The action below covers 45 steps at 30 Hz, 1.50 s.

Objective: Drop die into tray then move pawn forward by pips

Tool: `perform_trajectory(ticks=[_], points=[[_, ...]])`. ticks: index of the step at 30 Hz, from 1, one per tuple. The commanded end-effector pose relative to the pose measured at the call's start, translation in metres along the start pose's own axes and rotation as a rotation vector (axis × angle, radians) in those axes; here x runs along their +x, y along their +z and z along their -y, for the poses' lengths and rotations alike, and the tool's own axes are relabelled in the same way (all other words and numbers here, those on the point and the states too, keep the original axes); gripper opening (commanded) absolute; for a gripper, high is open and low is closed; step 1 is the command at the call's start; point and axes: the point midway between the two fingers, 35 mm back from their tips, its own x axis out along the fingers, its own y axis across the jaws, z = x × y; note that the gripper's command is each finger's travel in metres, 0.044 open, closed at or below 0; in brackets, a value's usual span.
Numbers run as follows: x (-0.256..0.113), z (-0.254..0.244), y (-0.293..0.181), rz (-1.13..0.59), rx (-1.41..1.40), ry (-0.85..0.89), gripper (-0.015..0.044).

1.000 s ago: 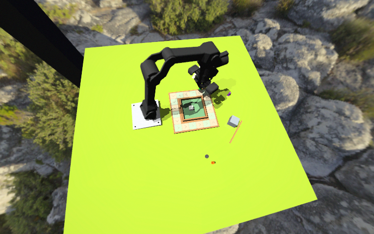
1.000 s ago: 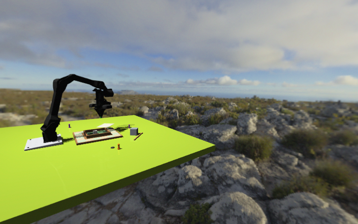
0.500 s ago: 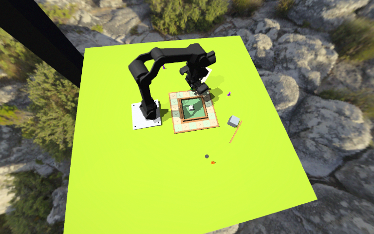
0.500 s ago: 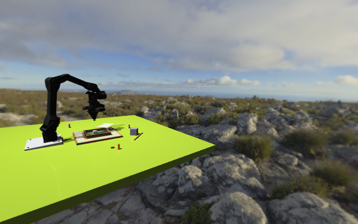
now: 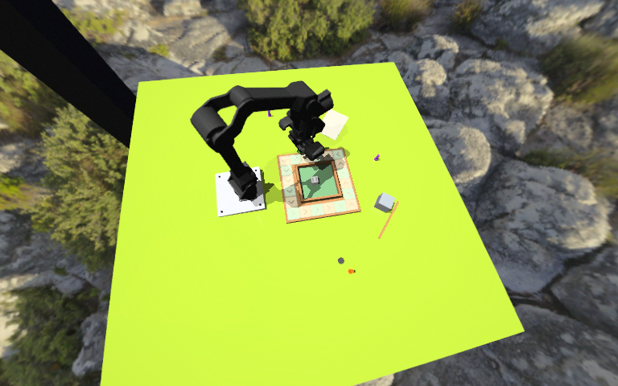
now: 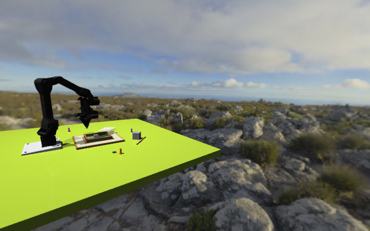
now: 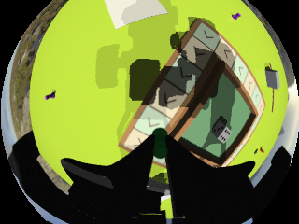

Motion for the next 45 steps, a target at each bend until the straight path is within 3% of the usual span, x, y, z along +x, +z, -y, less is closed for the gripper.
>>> perform_trajectory(ticks=[1,15,35,45], points=[[0.007,-0.009,-0.013,-0.001,-0.004,0.006,0.0000],[0.042,-0.010,-0.014,-0.002,-0.004,0.006,0.0000],[0.060,-0.010,-0.014,-0.002,-0.004,0.006,0.0000],[0.051,-0.009,-0.012,0.008,-0.008,0.000,0.0262]])
